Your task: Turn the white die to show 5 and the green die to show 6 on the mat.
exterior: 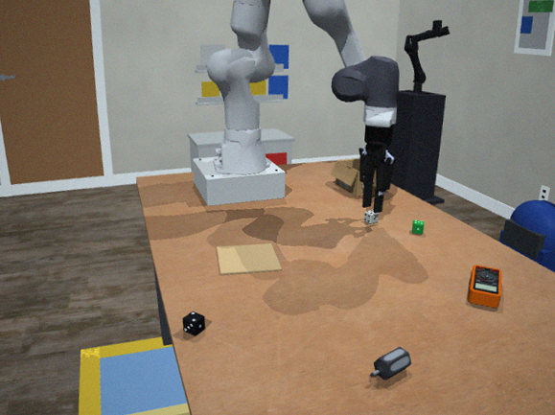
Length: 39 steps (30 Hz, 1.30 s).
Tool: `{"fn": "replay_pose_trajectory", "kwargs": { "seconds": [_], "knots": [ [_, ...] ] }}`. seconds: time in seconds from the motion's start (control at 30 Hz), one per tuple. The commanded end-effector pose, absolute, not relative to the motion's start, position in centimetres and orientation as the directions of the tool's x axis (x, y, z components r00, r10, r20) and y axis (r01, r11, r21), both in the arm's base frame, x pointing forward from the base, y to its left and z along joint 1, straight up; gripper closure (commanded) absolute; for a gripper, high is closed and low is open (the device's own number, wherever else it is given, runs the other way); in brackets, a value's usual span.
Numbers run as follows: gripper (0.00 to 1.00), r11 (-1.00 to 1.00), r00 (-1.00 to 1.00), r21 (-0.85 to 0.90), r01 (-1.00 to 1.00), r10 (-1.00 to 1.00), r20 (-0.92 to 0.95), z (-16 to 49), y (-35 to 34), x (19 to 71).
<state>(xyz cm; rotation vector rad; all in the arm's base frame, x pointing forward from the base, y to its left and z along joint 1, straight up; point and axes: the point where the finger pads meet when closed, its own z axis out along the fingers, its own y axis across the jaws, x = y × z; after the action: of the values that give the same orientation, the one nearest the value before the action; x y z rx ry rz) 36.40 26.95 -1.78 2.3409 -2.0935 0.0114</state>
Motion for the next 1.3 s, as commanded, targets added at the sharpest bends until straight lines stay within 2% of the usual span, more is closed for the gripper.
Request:
{"fn": "replay_pose_trajectory", "kwargs": {
  "seconds": [0.0, 0.93, 1.27],
  "knots": [
    [0.65, -0.109, 0.109, -0.006, -0.994, -0.994, 0.006, -1.8, 26.9, 36.4],
    [0.65, -0.109, 0.109, -0.006, -0.994, -0.994, 0.006, -2.1, 26.9, 36.4],
    [0.65, -0.109, 0.109, -0.006, -0.994, -0.994, 0.006, -4.0, 26.9, 36.4]
  ]
}}
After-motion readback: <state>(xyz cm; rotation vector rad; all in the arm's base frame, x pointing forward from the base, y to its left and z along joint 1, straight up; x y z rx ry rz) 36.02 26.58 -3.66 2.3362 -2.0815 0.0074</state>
